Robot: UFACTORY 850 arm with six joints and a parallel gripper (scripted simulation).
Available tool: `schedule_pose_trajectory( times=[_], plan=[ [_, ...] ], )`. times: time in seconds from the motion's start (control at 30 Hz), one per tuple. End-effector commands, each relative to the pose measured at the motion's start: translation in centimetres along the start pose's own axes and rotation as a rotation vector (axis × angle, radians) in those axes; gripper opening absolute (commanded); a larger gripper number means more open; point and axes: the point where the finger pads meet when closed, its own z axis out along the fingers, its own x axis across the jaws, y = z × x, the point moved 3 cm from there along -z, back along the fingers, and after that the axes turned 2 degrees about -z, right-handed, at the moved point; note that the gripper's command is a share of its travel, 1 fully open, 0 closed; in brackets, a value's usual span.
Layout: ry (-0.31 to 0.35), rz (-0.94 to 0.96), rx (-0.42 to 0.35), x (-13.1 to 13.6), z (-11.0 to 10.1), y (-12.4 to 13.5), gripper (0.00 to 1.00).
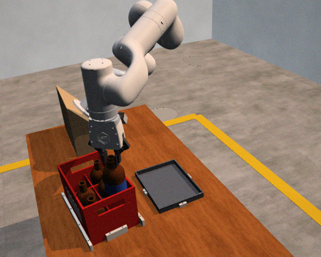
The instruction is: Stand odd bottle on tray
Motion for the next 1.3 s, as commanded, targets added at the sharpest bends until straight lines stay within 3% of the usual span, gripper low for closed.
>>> schedule_pose_trajectory(
  times=[0.0,1.27],
  plan=[
    [0.0,-0.001,-0.002,0.0,-0.5,0.0,0.0],
    [0.0,-0.001,-0.002,0.0,-3.5,0.0,0.0]
  ],
)
